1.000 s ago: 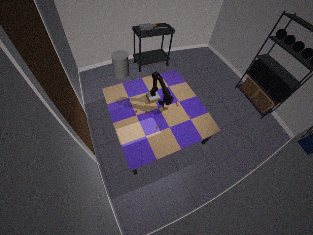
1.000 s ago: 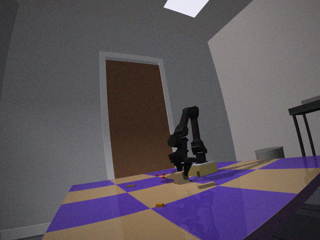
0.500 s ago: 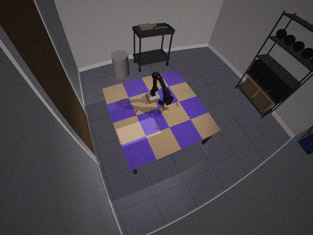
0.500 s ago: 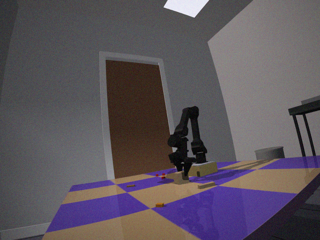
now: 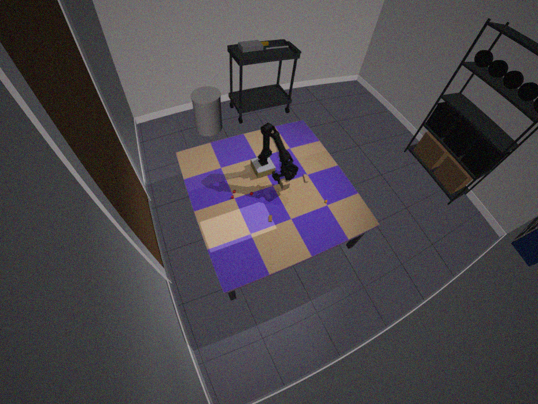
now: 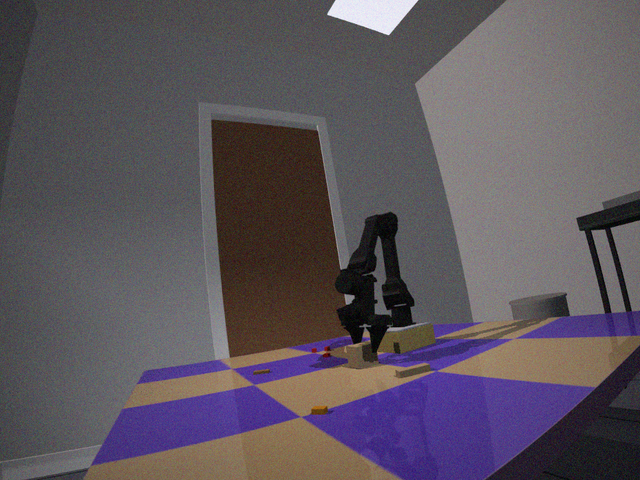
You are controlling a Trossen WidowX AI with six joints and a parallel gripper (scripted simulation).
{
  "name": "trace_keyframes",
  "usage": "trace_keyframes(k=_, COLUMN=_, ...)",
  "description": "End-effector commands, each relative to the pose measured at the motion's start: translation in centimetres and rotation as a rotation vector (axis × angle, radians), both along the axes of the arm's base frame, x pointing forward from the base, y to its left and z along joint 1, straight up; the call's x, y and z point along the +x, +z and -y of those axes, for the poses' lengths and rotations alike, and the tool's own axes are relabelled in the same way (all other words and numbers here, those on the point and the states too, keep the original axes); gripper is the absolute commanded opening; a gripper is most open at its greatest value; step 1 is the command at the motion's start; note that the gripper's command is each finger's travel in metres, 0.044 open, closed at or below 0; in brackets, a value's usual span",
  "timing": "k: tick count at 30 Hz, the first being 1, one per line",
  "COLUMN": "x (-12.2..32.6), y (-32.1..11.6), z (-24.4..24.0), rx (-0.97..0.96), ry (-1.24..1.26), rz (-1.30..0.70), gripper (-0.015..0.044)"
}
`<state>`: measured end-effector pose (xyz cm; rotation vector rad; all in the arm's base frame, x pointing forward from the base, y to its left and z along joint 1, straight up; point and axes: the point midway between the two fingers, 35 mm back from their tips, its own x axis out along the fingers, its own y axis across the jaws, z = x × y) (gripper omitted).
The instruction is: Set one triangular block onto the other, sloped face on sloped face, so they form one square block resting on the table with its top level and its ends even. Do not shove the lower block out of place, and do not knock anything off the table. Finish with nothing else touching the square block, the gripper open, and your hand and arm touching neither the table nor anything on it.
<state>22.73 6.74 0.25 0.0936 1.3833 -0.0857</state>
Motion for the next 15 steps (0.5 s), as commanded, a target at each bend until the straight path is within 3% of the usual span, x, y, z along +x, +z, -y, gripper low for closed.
trace_keyframes(k=1, x=0.0, y=0.3, z=0.0, rx=0.000, ry=0.000, rz=0.000, gripper=0.0440)
trace_keyframes(k=9, x=-1.9, y=10.6, z=-0.1, rx=0.000, ry=0.000, rz=-0.001, gripper=0.0440)
trace_keyframes(k=15, x=-1.4, y=10.6, z=-0.3, rx=0.012, ry=0.004, rz=0.020, gripper=0.0440)
